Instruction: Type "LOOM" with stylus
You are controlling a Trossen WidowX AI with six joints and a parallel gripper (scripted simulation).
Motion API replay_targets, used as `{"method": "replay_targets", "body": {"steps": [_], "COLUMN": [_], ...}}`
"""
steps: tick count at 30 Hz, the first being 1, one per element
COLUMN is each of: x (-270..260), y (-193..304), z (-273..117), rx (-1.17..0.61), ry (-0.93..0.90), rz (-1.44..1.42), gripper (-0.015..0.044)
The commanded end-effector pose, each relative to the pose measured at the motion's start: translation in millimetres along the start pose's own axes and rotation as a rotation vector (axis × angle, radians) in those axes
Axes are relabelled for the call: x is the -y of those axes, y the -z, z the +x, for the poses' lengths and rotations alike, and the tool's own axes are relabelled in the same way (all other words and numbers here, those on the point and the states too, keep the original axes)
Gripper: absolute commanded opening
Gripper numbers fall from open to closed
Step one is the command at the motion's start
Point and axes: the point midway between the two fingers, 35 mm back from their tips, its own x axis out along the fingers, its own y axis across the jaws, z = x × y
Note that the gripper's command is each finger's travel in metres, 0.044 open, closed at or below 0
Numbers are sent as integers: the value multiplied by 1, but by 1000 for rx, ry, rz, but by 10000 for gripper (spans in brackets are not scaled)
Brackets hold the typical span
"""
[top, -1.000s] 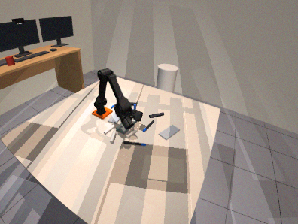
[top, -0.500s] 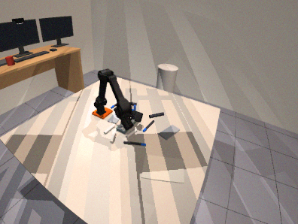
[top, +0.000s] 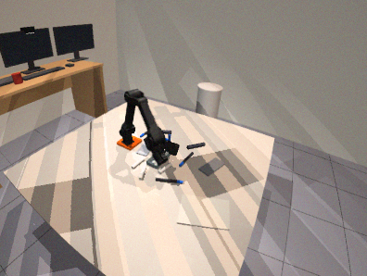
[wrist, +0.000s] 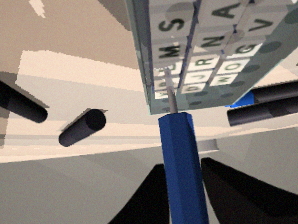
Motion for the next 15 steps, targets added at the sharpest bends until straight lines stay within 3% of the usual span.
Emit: {"method": "replay_targets", "body": {"steps": [1,15], "x": [0,-1], "y": [-2,4], "z": [1,-2], "rx": [-3,-3], "ry": [-1,-1], "rz": [7,7], "gripper": [81,81]}}
